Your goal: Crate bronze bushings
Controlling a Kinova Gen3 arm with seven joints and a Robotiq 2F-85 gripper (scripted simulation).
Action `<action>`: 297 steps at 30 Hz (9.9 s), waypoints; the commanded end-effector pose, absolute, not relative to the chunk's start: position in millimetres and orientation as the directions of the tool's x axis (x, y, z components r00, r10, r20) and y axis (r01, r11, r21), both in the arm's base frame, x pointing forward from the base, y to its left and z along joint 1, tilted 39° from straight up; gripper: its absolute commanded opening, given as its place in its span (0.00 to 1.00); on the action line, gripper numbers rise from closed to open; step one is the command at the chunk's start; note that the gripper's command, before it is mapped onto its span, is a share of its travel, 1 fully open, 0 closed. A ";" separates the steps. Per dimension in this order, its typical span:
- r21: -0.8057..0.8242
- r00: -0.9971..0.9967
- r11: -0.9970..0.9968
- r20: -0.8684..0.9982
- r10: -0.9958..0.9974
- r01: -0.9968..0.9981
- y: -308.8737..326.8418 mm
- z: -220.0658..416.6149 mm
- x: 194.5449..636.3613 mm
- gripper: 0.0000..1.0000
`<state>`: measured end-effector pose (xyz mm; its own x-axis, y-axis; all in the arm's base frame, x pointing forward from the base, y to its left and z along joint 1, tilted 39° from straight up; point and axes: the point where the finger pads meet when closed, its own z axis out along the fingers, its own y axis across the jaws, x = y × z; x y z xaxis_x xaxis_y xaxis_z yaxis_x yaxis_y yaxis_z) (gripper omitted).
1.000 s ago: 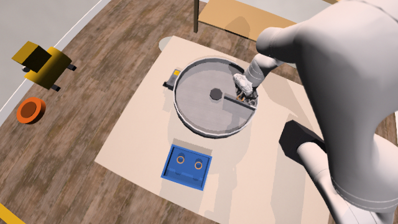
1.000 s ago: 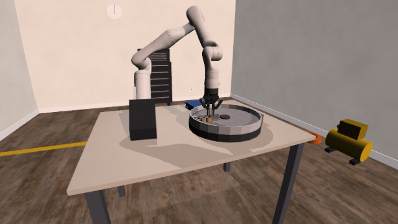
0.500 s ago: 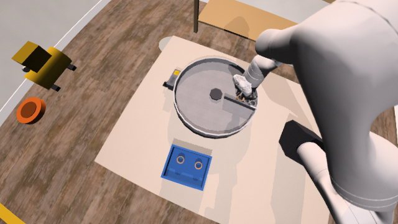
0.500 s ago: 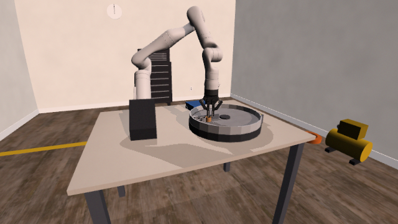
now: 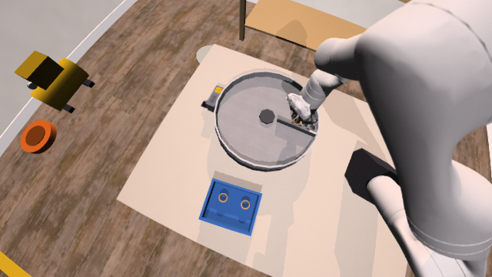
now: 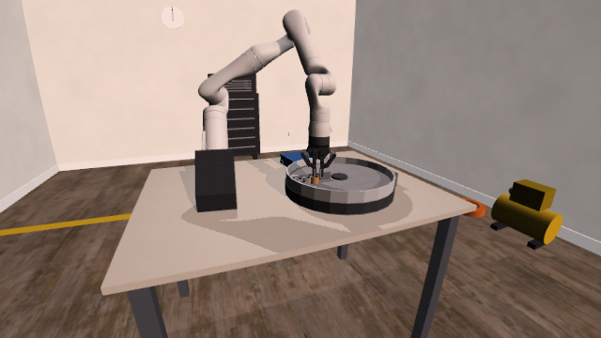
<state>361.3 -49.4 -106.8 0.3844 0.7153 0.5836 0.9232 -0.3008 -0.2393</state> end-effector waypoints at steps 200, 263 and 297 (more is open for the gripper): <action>-0.240 0.385 -0.302 0.583 0.715 0.923 -76.0 -77.5 364.6 0.00; -0.242 0.387 -0.302 0.583 0.714 0.922 13.1 28.9 378.3 0.00; -0.244 0.389 -0.303 0.583 0.713 0.921 101.4 100.2 390.3 0.00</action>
<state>388.0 88.4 88.8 0.4078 0.7070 0.5778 0.9131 -0.3166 -0.2571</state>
